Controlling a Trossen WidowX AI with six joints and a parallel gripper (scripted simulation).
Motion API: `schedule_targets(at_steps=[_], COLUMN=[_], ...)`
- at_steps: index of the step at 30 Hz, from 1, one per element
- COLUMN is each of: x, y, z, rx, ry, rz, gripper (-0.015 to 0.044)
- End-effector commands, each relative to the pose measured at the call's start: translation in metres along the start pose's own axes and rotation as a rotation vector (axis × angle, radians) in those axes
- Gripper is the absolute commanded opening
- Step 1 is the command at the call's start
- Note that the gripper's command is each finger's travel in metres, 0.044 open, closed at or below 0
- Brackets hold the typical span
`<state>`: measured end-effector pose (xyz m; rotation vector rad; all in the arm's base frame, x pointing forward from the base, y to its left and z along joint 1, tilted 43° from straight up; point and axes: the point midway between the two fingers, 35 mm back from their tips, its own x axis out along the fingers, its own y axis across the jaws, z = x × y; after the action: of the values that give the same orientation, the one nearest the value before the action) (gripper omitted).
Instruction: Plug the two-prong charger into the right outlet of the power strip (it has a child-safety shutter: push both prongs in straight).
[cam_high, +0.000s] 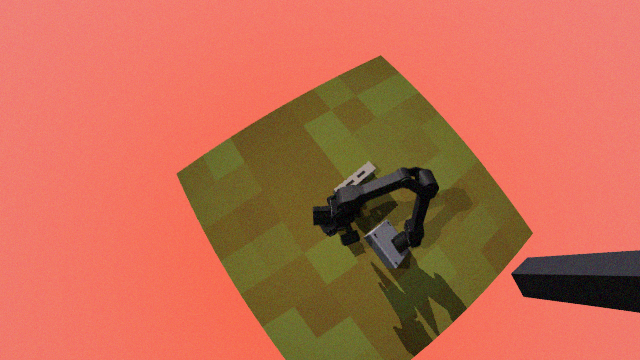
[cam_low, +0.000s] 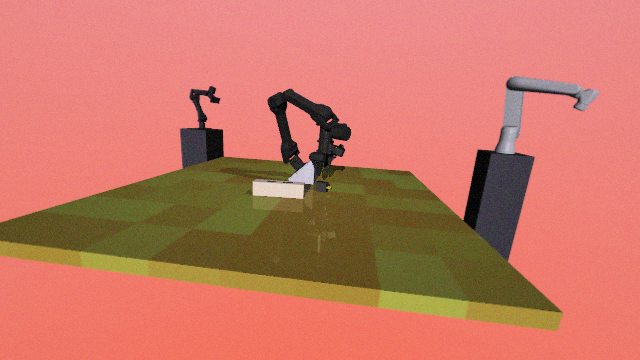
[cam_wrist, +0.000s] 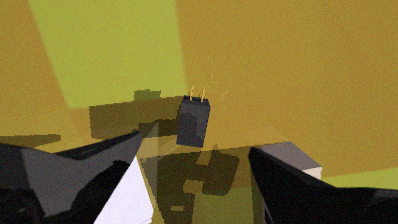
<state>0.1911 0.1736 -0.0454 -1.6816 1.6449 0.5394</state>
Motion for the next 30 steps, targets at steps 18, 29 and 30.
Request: schedule_targets(at_steps=[18, 29, 30], x=[0.026, 0.044, 0.045], y=[0.005, 0.004, 0.004], z=[-0.001, 0.0, 0.0], rx=[0.003, 0.003, 0.003], ry=[0.039, 0.039, 0.039], rz=[-0.009, -0.009, -0.009], gripper=[0.044, 0.044, 0.044])
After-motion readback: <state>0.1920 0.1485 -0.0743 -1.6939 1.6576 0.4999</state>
